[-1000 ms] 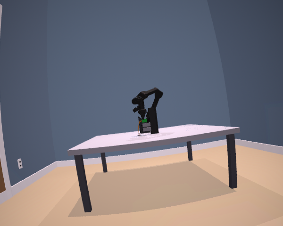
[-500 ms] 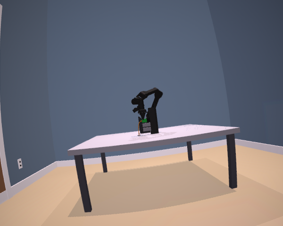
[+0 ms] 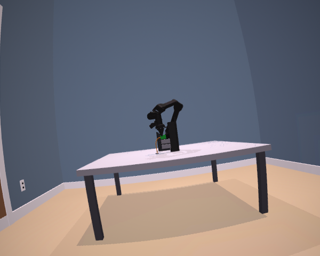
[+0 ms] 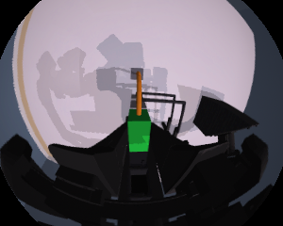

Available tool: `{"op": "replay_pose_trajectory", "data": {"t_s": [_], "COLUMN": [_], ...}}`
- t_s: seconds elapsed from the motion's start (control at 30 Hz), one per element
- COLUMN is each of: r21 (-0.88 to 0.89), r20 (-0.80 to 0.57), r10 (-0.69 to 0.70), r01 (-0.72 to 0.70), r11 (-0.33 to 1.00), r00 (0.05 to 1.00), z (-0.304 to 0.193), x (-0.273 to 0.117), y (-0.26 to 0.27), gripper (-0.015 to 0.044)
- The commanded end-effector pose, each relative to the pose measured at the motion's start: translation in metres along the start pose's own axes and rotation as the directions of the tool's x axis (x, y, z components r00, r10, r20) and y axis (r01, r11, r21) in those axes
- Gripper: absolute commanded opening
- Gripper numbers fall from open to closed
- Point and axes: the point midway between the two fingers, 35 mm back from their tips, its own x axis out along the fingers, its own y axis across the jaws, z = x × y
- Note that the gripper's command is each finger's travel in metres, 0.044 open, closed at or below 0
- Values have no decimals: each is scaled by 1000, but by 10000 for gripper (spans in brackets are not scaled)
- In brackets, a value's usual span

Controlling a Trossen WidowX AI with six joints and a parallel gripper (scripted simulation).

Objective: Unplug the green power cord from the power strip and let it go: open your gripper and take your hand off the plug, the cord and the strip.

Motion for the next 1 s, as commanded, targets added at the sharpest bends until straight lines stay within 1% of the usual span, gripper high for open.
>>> {"op": "replay_pose_trajectory", "data": {"t_s": [0.0, 0.5, 0.6, 0.97], "r21": [-5, -5, -5, -5], "r20": [75, 75, 73, 73], "r10": [14, 13, 13, 13], "r01": [-13, -13, -13, -13], "r11": [1000, 1000, 1000, 1000], "r00": [997, 997, 997, 997], "z": [32, 56, 50, 56], "x": [-10, -16, -14, -15], "y": [0, -2, -1, 0], "gripper": [0, 0, 79, 368]}}
